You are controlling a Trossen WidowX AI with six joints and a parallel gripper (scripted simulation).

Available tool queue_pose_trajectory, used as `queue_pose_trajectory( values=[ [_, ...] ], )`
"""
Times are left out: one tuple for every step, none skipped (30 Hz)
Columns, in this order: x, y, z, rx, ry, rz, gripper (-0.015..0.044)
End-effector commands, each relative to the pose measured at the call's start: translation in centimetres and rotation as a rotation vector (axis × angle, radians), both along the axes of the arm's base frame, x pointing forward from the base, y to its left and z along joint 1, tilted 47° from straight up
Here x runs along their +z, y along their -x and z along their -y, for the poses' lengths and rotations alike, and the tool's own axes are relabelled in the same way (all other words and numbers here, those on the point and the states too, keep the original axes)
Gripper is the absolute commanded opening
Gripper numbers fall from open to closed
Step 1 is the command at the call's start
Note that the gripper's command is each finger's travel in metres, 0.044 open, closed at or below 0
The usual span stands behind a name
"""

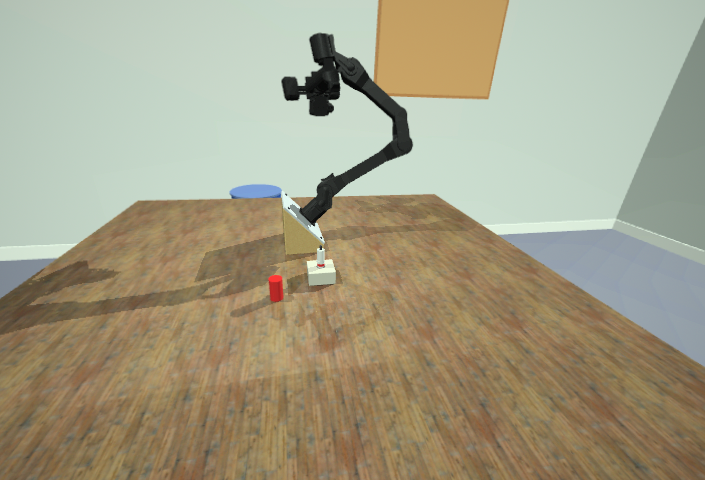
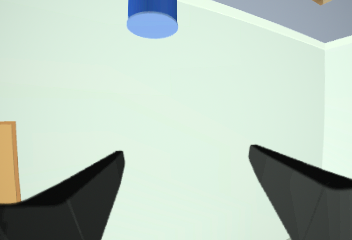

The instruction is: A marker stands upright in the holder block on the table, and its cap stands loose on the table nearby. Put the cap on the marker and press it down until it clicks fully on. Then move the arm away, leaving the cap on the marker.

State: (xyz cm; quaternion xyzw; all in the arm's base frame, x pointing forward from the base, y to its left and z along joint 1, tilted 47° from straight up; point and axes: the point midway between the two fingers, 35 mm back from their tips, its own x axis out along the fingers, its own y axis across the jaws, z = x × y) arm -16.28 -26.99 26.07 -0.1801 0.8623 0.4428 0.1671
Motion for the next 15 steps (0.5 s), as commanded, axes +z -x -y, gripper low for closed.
queue_pose_trajectory(
  values=[
    [-0.1,-0.2,0.2,0.006,0.001,0.007,0.0374],
    [-0.5,-0.7,0.7,0.022,0.006,0.028,0.0347],
    [-1.2,-1.6,1.6,0.048,0.012,0.063,0.0321],
    [-2.1,-2.7,2.6,0.078,0.017,0.106,0.0295],
    [-3.0,-4.0,3.6,0.106,0.021,0.151,0.0269],
    [-3.8,-5.3,4.4,0.132,0.023,0.196,0.0247],
    [-4.7,-6.6,5.2,0.156,0.023,0.241,0.0247],
    [-5.6,-8.0,5.9,0.177,0.02,0.287,0.0247],
    [-6.5,-9.5,6.4,0.196,0.016,0.333,0.0247],
    [-7.3,-10.9,6.9,0.212,0.01,0.379,0.0247],
    [-8.1,-12.5,7.4,0.244,-0.001,0.406,0.0247],
    [-8.8,-13.8,7.7,0.269,-0.011,0.43,0.0247],
    [-9.4,-14.9,7.9,0.281,-0.019,0.457,0.0247],
    [-9.9,-15.8,8.1,0.287,-0.027,0.486,0.0247],
    [-10.4,-16.8,8.1,0.292,-0.036,0.514,0.0247]
  ],
)
